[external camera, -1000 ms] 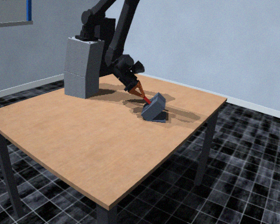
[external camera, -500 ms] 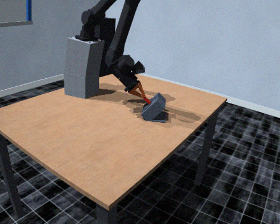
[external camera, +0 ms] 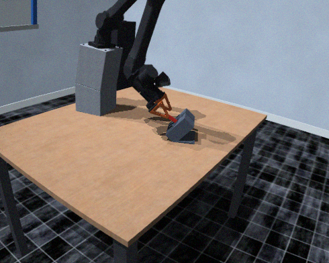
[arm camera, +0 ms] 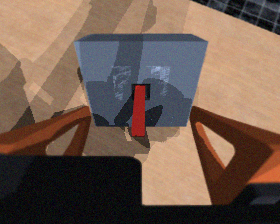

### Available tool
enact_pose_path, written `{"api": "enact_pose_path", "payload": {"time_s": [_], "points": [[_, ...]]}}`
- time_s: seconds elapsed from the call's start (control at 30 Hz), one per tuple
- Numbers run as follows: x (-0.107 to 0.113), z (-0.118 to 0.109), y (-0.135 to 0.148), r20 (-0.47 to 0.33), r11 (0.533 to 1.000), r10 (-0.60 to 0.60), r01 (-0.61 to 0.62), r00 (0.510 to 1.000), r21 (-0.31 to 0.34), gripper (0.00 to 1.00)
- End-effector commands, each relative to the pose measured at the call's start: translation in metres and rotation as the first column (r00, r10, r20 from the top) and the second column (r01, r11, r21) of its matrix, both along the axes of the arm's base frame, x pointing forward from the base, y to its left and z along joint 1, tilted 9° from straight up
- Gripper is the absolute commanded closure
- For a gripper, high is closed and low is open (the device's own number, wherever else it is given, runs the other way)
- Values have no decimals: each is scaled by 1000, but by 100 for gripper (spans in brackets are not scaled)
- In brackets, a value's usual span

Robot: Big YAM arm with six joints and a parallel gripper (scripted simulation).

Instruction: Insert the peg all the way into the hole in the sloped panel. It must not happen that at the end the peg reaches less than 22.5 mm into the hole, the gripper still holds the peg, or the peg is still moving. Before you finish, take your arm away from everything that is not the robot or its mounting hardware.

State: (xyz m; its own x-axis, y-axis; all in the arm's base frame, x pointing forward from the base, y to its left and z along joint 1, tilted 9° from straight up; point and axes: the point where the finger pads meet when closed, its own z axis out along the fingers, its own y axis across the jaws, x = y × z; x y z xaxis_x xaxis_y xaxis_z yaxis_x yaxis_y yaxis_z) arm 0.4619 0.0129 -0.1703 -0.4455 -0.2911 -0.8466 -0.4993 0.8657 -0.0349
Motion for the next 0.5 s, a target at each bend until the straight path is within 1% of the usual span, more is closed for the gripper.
{"api": "enact_pose_path", "payload": {"time_s": [0.0,0.07,0.17,0.47], "points": [[1,2,0,5,1000,0,0,1000,-1,0],[1,2,0,5,1000,0,0,1000,-1,0],[0,10,-7,12,1000,-3,3,1000,-8,0],[-20,23,-20,5,1000,0,0,1000,-7,0]]}}
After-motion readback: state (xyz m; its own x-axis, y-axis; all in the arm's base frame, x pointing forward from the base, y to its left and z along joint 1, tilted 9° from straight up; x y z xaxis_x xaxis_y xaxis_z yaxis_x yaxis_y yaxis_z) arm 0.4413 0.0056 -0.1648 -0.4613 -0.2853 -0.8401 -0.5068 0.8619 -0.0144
